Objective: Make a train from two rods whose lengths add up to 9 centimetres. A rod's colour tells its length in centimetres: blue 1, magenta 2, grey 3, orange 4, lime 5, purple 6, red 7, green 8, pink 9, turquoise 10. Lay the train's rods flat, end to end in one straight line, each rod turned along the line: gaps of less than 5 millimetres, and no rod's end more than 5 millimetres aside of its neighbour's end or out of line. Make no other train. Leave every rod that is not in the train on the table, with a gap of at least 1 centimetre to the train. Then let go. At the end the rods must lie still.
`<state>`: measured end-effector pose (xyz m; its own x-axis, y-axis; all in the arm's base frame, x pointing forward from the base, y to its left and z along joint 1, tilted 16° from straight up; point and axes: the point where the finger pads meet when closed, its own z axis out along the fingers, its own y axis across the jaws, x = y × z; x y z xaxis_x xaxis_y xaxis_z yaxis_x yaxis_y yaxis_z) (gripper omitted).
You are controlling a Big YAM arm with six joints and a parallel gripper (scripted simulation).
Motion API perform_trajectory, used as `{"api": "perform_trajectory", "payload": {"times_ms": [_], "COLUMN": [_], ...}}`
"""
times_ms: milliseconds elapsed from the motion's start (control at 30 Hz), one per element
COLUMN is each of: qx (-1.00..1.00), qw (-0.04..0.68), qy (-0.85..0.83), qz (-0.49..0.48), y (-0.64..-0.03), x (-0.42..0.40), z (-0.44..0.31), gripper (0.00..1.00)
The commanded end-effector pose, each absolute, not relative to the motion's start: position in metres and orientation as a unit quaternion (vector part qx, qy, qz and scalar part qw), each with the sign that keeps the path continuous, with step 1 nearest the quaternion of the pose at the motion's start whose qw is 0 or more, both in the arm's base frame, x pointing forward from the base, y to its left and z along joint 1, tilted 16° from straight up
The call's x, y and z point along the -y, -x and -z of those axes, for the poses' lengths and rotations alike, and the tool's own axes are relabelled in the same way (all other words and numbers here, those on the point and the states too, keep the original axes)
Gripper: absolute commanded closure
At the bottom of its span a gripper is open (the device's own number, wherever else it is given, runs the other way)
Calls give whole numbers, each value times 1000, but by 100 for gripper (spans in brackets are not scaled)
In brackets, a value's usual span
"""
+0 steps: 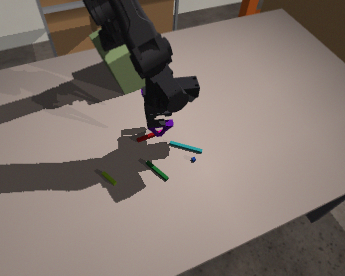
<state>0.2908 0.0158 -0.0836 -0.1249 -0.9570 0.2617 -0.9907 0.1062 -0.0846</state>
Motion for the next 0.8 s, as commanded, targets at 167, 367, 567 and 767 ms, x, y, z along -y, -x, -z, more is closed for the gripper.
{"api": "perform_trajectory", "payload": {"times_ms": [167, 367, 567, 767], "qx": [799, 816, 833, 850], "qw": [25, 22, 21, 20], "qy": [-584, -560, -534, -508], "qz": [-140, -141, -140, -139], "y": [-321, -319, -316, -312], "x": [-18, -17, -15, -15], "z": [69, 70, 72, 73], "gripper": [0, 0, 0, 0]}}
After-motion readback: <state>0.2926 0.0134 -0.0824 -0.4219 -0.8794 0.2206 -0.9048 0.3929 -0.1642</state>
